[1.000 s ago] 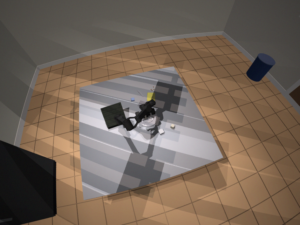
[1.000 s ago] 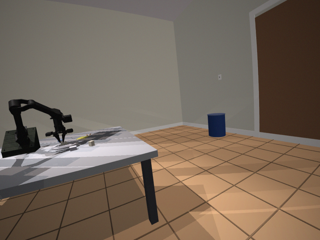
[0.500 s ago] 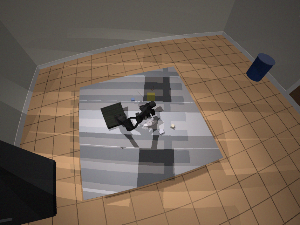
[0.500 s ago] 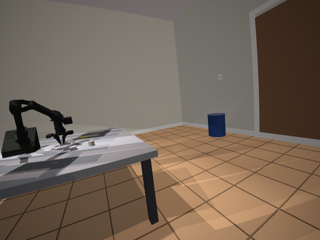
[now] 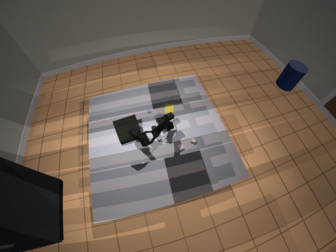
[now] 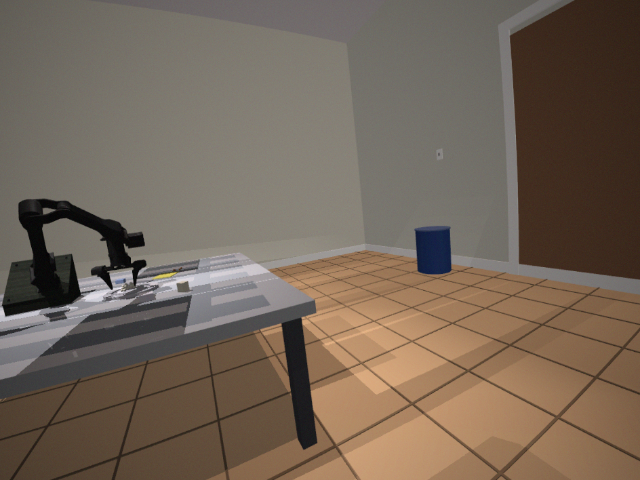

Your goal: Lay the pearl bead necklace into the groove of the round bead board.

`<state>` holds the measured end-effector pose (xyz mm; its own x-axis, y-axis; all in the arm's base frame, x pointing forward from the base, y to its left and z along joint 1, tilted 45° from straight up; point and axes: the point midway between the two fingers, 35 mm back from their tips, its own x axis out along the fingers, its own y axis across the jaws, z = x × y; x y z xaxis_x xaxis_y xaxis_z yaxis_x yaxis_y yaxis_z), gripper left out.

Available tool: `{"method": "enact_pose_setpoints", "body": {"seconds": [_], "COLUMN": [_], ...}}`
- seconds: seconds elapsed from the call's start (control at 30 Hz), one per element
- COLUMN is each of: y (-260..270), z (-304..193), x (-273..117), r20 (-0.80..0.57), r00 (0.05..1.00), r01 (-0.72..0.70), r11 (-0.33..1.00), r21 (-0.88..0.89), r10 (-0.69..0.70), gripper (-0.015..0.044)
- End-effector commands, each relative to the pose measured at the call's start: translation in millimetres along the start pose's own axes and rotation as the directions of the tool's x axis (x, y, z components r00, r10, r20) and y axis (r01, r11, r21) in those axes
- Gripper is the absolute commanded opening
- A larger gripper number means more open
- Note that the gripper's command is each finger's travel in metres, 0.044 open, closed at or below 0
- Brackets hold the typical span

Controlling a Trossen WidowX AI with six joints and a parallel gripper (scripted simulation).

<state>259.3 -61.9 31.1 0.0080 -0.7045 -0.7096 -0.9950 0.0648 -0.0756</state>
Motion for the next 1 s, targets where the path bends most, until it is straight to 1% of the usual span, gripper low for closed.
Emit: {"method": "enact_pose_setpoints", "body": {"seconds": [0.0, 0.17, 0.2, 0.37, 0.97], "y": [-1.8, -0.6, 0.2, 0.2, 0.2], "z": [0.8, 0.7, 1.0, 1.1, 1.1], "x": [-12.3, -26.1, -17.3, -26.6, -26.6], "r20": [0.004, 0.001, -0.005, 0.001, 0.001], "r00": [1.000, 1.000, 1.000, 1.000, 1.000], "r01": [0.008, 0.005, 0.000, 0.005, 0.005], "r11": [1.000, 1.000, 1.000, 1.000, 1.000], "r21": [0.004, 0.000, -0.008, 0.000, 0.000], "r10": [-0.008, -0.005, 0.000, -0.005, -0.005], "gripper": [0.0440, 0.0440, 0.0440, 0.0440, 0.0440]}}
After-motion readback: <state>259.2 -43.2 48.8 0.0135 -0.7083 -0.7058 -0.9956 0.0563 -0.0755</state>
